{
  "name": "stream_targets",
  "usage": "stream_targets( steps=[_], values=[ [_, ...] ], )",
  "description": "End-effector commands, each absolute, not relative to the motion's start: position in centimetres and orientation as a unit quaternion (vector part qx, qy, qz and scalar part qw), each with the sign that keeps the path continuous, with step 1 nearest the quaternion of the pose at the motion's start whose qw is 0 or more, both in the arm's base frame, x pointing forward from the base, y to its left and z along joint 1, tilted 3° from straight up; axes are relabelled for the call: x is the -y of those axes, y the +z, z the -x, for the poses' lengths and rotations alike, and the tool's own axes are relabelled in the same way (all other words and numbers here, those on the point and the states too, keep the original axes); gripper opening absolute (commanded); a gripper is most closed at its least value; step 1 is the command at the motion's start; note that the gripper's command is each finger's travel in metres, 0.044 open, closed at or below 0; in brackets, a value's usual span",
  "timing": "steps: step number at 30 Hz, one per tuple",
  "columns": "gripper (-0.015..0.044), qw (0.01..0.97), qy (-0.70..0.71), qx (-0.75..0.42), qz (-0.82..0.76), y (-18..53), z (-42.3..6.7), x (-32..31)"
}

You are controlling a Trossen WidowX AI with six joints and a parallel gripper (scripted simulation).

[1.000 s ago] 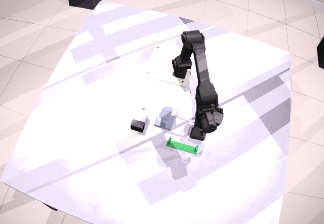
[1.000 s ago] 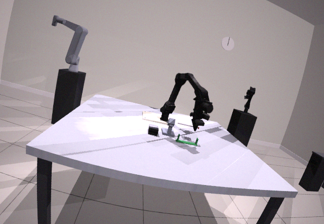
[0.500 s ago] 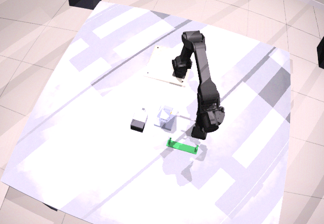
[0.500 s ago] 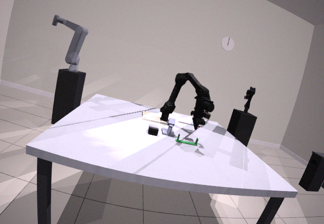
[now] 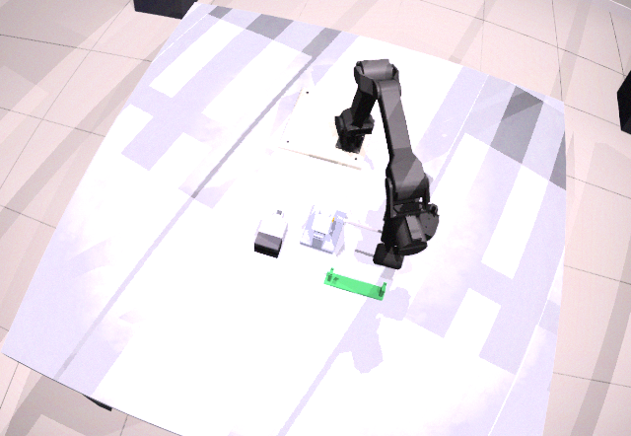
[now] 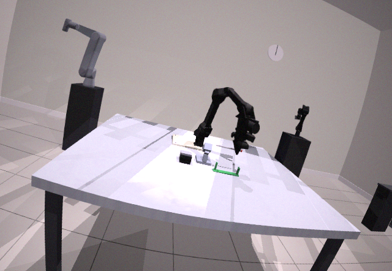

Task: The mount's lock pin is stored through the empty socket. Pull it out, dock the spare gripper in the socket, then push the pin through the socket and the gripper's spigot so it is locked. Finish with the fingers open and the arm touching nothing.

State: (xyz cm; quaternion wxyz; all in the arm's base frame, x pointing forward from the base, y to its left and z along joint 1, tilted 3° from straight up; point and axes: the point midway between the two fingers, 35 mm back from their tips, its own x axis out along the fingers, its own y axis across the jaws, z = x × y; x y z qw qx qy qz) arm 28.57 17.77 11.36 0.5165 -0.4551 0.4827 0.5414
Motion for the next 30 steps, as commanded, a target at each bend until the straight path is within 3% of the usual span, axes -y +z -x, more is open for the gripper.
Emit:
stream_targets(
  steps=[1,30],
  values=[
    [0.0,0.517,0.541,-0.482,0.455,11.5,-29.0,-18.0],
    [0.0,0.517,0.542,-0.478,0.458,12.8,-35.9,-21.5]
  ],
)
